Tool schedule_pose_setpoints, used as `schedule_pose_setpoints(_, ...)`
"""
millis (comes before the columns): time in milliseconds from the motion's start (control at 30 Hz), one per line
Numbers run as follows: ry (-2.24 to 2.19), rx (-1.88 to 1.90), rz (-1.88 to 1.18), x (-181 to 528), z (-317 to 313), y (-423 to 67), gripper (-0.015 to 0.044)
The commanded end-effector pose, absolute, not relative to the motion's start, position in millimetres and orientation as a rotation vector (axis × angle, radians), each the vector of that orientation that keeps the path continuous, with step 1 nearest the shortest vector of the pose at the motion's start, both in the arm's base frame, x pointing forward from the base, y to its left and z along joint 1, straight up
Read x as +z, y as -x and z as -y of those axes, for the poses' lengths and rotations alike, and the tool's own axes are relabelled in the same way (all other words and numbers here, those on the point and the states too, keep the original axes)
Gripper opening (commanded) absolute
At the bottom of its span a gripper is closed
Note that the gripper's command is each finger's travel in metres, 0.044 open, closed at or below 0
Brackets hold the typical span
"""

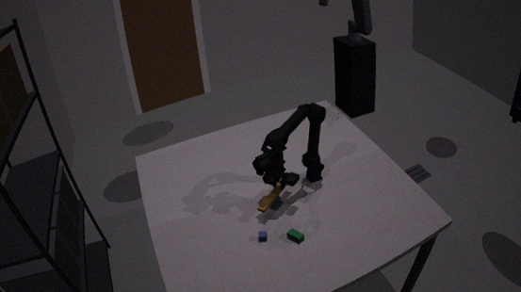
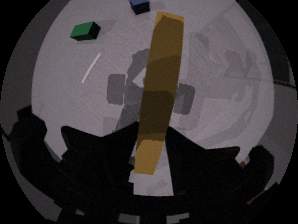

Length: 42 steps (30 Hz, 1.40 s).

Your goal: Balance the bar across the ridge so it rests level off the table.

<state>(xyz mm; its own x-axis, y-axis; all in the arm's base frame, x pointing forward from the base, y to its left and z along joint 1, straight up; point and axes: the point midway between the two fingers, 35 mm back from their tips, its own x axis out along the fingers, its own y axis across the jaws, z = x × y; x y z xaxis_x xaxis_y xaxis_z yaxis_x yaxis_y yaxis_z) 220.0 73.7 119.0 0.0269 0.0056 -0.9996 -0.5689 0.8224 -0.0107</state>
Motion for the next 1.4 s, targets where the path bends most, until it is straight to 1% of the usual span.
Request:
schedule_pose_setpoints(0,0.475,0.476,-1.492,117.3,-74.1,-219.5,0.0)
schedule_pose_setpoints(1367,0.475,0.476,-1.492,113.8,-73.8,-218.9,0.0)
